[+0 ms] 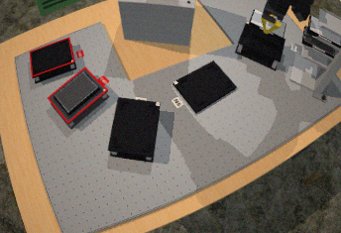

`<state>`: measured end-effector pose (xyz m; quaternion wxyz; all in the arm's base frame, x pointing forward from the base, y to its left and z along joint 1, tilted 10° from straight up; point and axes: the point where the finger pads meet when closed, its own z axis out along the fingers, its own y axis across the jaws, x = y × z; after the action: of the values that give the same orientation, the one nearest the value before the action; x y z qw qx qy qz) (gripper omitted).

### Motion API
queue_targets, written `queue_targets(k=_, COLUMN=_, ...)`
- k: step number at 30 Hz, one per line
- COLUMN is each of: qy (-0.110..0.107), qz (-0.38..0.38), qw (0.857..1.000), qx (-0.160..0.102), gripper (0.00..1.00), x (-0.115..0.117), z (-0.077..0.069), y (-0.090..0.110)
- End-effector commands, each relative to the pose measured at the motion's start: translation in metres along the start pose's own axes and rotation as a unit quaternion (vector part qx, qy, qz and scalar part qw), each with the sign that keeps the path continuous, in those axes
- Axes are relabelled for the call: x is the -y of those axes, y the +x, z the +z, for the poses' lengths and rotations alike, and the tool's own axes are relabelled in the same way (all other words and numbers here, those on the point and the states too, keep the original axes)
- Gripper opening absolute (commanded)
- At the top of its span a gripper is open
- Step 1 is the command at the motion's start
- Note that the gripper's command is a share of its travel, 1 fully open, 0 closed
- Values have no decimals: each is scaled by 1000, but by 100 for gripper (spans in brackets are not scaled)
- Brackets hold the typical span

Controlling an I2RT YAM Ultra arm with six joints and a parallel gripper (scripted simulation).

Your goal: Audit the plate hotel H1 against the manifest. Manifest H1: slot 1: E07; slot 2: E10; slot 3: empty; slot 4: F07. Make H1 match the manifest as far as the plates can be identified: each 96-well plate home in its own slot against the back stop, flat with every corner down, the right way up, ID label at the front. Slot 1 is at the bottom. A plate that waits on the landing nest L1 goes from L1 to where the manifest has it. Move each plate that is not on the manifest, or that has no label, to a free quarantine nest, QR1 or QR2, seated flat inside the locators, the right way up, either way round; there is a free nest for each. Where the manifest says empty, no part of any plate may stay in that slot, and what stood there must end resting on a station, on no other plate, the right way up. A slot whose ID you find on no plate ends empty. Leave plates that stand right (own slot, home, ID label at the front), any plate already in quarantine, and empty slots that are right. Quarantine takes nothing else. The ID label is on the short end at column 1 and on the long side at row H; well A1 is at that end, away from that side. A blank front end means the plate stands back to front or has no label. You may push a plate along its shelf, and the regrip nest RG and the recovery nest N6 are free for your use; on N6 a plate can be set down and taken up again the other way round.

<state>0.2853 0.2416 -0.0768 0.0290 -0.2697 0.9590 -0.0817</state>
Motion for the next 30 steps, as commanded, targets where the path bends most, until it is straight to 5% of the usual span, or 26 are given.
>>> queue_targets(k=1, qy=-6, qz=1, qw=1000, qx=29, gripper=86, x=0, z=-3, y=-13)
queue_targets(k=5, qy=-4, qz=-1, qw=1000, qx=18, gripper=86, x=0, z=11, y=-8)
queue_targets(k=6, qy=-8, qz=-5, qw=999, qx=38, gripper=86, x=-5, z=-3, y=-16)
queue_targets(k=8, qy=-11, qz=-4, qw=999, qx=48, gripper=86, x=-7, z=-8, y=-24)
queue_targets(k=20, qy=-7, qz=-5, qw=1000, qx=30, gripper=86, x=-4, z=0, y=-9)
queue_targets(k=24, qy=-11, qz=-2, qw=999, qx=50, gripper=86, x=-6, z=-10, y=-25)
queue_targets(k=30, qy=-11, qz=-2, qw=999, qx=48, gripper=86, x=-5, z=-9, y=-24)
